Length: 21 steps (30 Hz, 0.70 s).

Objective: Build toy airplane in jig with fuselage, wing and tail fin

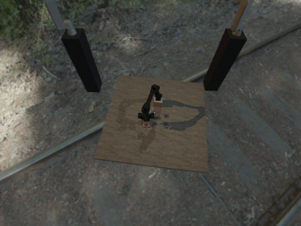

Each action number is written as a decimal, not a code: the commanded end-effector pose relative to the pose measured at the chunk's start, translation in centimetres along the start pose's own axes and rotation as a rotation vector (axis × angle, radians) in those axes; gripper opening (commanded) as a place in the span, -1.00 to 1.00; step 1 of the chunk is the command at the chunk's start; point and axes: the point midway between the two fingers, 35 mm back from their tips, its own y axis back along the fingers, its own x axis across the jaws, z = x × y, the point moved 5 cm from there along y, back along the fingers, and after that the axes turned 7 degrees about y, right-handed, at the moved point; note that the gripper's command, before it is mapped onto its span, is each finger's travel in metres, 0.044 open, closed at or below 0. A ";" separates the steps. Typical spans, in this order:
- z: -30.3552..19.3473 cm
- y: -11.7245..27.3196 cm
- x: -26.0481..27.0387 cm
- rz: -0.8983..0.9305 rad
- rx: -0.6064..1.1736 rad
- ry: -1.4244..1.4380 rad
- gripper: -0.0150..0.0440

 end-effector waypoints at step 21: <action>0.0 1.8 -0.1 0.005 0.004 0.003 0.39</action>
